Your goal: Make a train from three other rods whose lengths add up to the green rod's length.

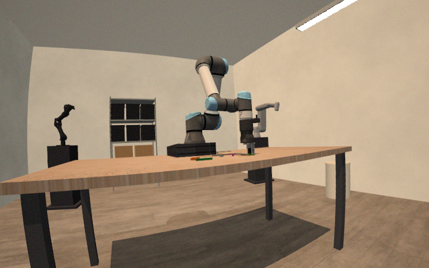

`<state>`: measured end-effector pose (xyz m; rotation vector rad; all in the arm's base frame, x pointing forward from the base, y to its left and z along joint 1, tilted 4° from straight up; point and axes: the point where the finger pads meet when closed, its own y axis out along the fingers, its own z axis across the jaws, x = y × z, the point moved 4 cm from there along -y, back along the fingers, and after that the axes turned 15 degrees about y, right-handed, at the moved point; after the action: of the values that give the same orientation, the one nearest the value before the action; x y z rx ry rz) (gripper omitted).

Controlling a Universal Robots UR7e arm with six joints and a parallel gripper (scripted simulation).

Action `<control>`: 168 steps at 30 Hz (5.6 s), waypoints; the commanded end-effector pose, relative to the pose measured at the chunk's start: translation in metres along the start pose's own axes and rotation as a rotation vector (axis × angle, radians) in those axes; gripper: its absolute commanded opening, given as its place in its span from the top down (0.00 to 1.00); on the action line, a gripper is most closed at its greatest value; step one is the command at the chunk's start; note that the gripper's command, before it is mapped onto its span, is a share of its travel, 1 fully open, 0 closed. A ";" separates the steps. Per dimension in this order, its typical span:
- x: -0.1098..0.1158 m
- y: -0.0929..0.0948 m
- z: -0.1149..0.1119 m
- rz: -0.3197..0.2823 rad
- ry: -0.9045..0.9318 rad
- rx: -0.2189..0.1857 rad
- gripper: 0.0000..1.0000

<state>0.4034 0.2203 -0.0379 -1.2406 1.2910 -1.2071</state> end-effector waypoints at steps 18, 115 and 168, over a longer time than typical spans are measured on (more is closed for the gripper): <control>-0.001 0.004 0.000 0.000 -0.001 0.002 0.46; 0.000 -0.098 0.001 0.001 -0.001 0.005 0.76; 0.097 -0.097 -0.027 -0.001 -0.903 0.003 0.76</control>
<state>0.3834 0.1375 0.0600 -1.5051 0.7053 -0.6083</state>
